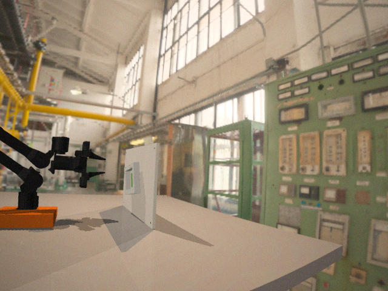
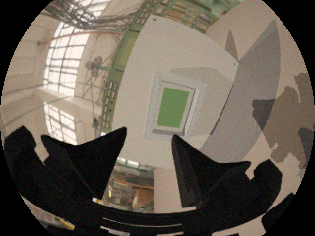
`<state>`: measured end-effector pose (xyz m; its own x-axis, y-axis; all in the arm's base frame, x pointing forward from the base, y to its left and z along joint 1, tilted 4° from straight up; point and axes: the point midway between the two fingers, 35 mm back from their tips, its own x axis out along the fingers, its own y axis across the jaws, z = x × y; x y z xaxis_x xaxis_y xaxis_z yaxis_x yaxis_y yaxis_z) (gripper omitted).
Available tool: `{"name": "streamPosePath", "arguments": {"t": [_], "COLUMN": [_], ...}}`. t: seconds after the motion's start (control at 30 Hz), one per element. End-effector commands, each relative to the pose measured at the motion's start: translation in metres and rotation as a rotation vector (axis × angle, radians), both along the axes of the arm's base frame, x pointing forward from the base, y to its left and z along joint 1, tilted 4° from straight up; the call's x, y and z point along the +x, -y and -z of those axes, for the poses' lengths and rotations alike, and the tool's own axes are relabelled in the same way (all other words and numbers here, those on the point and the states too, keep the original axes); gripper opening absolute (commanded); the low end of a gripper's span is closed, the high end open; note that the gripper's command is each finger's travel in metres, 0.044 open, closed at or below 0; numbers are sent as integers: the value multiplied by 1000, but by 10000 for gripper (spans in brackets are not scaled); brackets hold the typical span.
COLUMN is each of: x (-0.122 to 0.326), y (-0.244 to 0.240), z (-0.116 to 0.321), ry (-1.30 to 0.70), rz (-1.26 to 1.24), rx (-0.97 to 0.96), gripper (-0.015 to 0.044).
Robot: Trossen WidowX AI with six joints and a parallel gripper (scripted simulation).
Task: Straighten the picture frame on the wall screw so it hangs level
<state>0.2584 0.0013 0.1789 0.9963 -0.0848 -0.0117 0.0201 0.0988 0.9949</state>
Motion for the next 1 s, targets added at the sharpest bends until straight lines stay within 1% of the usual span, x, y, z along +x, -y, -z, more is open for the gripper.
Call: {"name": "streamPosePath", "arguments": {"t": [0.0,0.43,0.7,0.9,0.97], "x": [1,4,42,76,80], "y": [0,0,2,6,7], "z": [-1,-3,-9,-2,0], "ry": [5,5,8,11,11], "rz": [-7,-7,-7,-7,-7], "rx": [7,7,6,6,6], "gripper": [260,260,260,260,260]}}
